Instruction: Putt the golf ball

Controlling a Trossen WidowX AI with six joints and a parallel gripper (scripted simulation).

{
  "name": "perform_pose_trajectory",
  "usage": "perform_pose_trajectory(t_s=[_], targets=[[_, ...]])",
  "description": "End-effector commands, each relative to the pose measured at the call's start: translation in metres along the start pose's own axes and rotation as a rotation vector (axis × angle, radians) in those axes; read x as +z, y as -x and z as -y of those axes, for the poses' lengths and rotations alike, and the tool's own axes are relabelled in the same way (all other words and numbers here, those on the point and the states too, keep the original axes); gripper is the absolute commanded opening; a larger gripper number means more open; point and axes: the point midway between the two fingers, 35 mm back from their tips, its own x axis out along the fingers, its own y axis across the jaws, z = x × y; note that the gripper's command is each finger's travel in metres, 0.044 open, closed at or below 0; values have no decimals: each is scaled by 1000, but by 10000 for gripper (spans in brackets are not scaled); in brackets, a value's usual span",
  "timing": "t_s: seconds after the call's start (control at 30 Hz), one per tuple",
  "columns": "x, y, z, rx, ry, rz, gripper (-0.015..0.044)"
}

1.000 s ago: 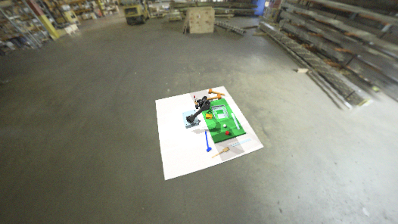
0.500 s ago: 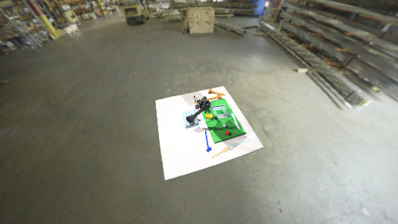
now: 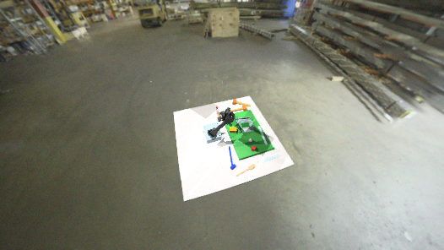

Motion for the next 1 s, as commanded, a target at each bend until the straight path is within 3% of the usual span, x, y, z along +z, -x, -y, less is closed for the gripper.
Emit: perform_pose_trajectory(t_s=[0.0,0.37,0.6,0.97], targets=[[4,12,2,-3,-2,4,0],[27,95,0,-1,-1,7,0],[23,91,3,-10,-10,0,0],[-43,125,37,-44,-325,-2,0]])
